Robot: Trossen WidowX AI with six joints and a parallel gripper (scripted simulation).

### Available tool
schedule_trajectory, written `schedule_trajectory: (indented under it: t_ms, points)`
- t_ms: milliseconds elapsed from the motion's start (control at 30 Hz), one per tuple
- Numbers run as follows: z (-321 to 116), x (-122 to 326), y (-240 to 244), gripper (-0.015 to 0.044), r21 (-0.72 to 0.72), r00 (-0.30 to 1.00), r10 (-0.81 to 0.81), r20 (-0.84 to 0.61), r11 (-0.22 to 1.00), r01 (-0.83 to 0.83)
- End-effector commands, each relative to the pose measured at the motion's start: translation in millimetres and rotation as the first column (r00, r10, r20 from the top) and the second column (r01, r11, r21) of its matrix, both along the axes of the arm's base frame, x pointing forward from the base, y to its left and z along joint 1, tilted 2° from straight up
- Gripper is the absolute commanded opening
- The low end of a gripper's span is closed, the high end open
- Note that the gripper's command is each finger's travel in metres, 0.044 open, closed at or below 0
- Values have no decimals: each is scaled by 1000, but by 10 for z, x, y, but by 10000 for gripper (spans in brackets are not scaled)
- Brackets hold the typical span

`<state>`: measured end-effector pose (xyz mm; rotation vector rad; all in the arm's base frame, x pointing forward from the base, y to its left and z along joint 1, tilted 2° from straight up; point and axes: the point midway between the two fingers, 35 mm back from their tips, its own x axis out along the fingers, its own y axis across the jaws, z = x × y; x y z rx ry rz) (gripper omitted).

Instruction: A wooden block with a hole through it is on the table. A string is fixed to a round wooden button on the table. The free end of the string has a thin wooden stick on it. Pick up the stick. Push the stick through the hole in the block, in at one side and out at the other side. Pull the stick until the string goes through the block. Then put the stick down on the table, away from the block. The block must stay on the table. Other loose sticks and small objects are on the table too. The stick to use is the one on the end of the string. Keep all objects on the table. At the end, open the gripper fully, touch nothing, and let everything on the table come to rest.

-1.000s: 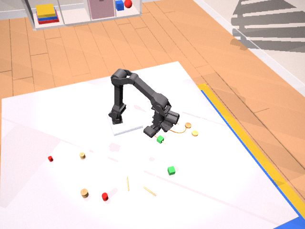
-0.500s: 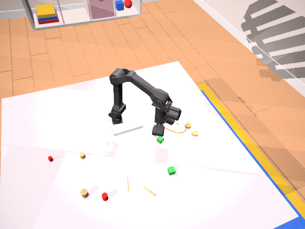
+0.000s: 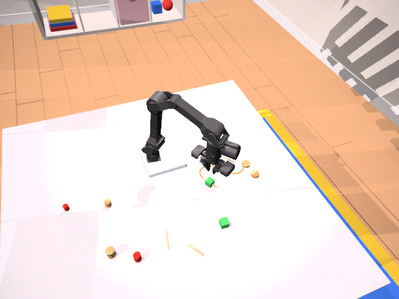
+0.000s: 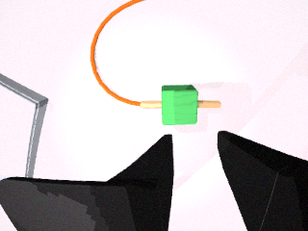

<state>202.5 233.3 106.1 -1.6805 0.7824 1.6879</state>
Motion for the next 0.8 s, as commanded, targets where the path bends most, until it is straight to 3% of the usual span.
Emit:
schedule_trajectory:
  t_ms: [0,133,333,767]
  points:
    - [-48,124,76,121,-18,714,700,-2,714,-700]
    - [-59,176,109,121,-21,436,900,-2,435,-900]
    - [-70,225,139,121,-22,71,997,-3,71,-997]
    - [-70,226,140,121,-22,62,998,-3,61,-998]
